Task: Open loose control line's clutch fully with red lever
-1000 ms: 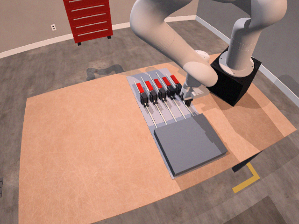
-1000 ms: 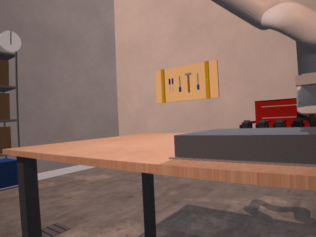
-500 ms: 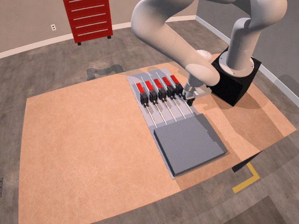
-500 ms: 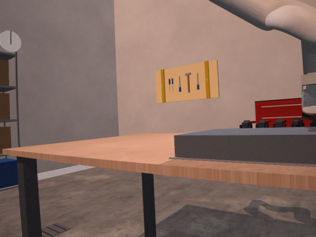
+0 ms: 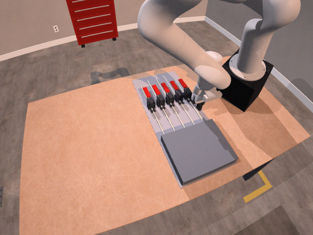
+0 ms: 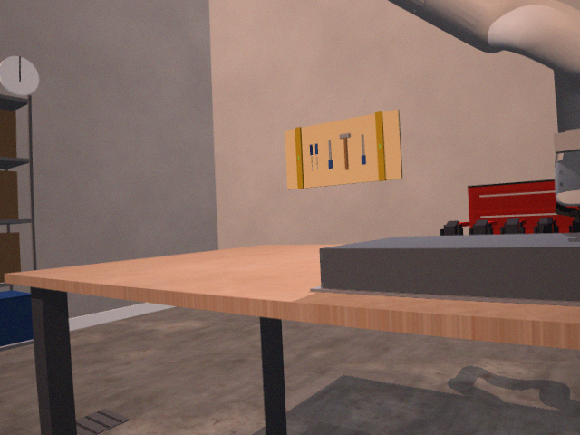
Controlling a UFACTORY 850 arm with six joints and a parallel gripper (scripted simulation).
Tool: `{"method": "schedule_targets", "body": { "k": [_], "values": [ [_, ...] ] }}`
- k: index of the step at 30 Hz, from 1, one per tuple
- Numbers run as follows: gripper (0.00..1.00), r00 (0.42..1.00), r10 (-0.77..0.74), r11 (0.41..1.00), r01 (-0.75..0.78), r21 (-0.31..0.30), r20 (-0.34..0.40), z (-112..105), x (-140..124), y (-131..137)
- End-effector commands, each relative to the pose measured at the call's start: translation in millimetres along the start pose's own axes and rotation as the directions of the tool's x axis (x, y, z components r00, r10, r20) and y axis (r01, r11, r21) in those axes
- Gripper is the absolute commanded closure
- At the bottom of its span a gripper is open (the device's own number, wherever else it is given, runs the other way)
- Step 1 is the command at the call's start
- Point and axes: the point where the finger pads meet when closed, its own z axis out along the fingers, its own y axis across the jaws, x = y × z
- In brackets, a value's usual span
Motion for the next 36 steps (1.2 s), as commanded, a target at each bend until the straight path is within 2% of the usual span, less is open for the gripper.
{"method": "schedule_targets", "body": {
  "k": [1,2,14,25,27,29,31,32,36],
  "values": [
    [1.0,1.0,0.0,1.0,0.0,0.0,0.0,-14.4,0.0,0.0],
    [1.0,1.0,0.0,1.0,0.0,0.0,0.0,-14.4,0.0,0.0],
    [1.0,1.0,0.0,1.0,0.0,0.0,0.0,-70.9,0.0,0.0],
    [1.0,1.0,0.0,1.0,0.0,0.0,0.0,-80.5,-0.5,0.9],
    [1.0,1.0,0.003,1.0,-0.003,0.0,-0.006,-85.4,-9.8,15.6],
    [1.0,1.0,0.003,1.0,-0.003,0.0,-0.007,-98.9,-34.0,43.0],
    [1.0,1.0,0.003,1.0,-0.003,0.0,-0.007,-98.9,-34.0,43.0],
    [1.0,1.0,0.001,1.0,-0.001,0.0,-0.002,-107.0,-48.0,54.8],
    [1.0,1.0,0.001,1.0,-0.001,0.0,-0.002,-107.0,-48.0,54.8]
  ]
}}
